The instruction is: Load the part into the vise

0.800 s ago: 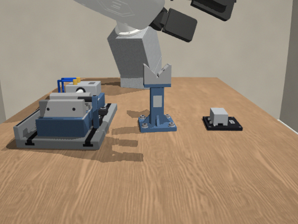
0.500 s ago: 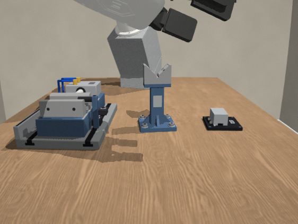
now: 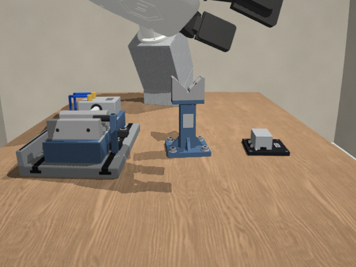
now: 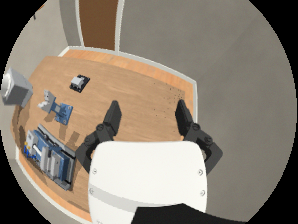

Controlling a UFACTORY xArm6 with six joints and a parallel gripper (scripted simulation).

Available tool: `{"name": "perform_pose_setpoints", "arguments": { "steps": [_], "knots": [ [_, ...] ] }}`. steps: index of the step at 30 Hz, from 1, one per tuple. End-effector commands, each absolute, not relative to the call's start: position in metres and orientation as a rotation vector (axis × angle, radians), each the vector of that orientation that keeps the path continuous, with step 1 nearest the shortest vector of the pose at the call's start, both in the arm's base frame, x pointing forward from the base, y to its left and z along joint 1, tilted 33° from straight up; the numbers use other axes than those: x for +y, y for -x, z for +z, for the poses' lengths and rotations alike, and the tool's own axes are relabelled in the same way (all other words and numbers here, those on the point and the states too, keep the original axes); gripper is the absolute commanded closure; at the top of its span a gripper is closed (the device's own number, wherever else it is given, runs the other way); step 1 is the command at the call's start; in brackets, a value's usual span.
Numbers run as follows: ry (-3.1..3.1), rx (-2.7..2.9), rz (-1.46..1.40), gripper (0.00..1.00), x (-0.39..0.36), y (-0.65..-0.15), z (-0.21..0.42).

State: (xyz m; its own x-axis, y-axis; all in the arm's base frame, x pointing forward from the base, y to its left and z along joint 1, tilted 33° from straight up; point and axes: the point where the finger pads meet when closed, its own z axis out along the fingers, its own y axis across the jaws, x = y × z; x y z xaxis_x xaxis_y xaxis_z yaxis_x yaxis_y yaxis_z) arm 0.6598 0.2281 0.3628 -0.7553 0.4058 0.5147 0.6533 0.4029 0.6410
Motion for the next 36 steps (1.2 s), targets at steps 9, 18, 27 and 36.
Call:
{"name": "perform_pose_setpoints", "arguments": {
  "steps": [9,18,27,36],
  "knots": [
    [0.749,-2.685,-0.976,0.0,0.256,-0.621,0.303],
    [0.583,-2.845,-0.782,0.0,0.265,-0.595,0.273],
    [0.377,-2.98,-0.586,0.0,0.27,-0.569,0.248],
    [0.033,-3.114,-0.318,0.0,0.273,-0.535,0.221]
  ]
}}
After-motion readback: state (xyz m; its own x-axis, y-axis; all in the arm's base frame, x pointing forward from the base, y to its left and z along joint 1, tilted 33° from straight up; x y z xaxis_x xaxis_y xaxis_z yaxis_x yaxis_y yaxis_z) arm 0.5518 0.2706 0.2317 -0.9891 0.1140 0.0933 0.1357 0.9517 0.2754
